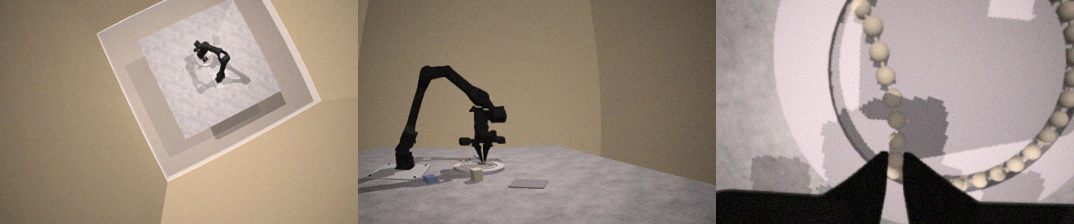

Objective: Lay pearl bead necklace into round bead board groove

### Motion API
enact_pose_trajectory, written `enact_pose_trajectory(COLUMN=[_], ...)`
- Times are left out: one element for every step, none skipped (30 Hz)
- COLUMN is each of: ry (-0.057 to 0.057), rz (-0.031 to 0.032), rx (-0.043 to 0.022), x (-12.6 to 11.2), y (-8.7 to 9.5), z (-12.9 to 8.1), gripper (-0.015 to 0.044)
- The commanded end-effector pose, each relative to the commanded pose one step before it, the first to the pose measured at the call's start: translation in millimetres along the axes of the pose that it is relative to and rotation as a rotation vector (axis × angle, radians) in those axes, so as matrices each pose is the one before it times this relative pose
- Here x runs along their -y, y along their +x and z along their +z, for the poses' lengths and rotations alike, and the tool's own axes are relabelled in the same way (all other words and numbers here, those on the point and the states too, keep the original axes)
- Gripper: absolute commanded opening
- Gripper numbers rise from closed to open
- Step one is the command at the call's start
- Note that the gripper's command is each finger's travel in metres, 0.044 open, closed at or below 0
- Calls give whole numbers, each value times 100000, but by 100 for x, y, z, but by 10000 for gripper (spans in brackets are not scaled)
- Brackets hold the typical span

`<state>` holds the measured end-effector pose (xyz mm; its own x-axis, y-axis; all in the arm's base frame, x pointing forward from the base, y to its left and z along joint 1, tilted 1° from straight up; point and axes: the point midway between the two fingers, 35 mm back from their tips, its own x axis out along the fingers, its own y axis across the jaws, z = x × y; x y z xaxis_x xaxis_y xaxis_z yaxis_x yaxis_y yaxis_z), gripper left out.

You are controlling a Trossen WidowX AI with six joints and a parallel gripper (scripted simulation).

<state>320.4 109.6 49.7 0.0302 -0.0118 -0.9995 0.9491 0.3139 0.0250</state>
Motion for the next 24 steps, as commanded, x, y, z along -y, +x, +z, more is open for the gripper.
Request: enact_pose_trajectory(ry=[2,0,0,0,0,0,-24,-71,-107,-71,-24,0,0,0,0,0,0,0,0,0,0,0,0,0], rz=[69,0,0,0,0,0,-33,-100,-150,-100,-33,0,0,4,11,19,25,19,11,4,0,0,0,0], rx=[-1,0,0,0,0,0,-8,-23,-35,-24,-8,0,0,-1,-4,-6,-8,-6,-4,-1,0,0,0,0], x=[-8,0,0,0,0,0,0,2,5,4,2,0,0,-41,-123,-205,-265,-203,-121,-40,0,0,0,0], y=[-30,0,0,0,0,0,-46,-137,-207,-138,-46,0,0,-1,-4,-6,-5,-3,-1,0,0,0,0,0], z=[0,0,0,0,0,0,0,-1,-2,-1,0,0,0,-12,-37,-62,-82,-64,-39,-13,0,0,0,0], gripper=[0,0,0,0,0,0,0,0,0,0,0,0,0,0,0,0,0,0,0,0,0,0,0,0])
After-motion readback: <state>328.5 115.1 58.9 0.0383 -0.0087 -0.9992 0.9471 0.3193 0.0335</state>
